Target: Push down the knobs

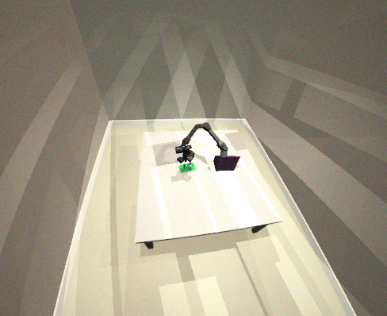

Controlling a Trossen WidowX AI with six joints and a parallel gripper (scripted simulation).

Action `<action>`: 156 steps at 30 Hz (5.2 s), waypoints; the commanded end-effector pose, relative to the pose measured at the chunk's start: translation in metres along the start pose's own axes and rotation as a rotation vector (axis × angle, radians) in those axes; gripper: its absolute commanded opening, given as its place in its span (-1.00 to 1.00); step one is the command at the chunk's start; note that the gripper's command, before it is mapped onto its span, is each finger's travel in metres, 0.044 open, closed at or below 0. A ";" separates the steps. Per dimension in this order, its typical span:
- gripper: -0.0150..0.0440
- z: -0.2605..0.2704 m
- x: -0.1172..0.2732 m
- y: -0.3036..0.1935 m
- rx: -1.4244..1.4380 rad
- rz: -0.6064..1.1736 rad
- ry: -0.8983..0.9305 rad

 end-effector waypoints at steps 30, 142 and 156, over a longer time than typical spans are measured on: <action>-0.49 -0.004 -0.018 -0.008 0.581 0.005 0.012; -0.49 -0.004 -0.048 -0.008 0.581 0.006 0.013; -0.49 -0.004 -0.050 -0.008 0.581 0.006 0.013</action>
Point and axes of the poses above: the point midway between the two fingers, 35 mm back from their tips, its own x axis back along the fingers, its own z axis across the jaws, y = z × x, the point moved 5 cm from there along x, back along the fingers, and after that the axes turned 11 degrees about -x, right-handed, at the moved point
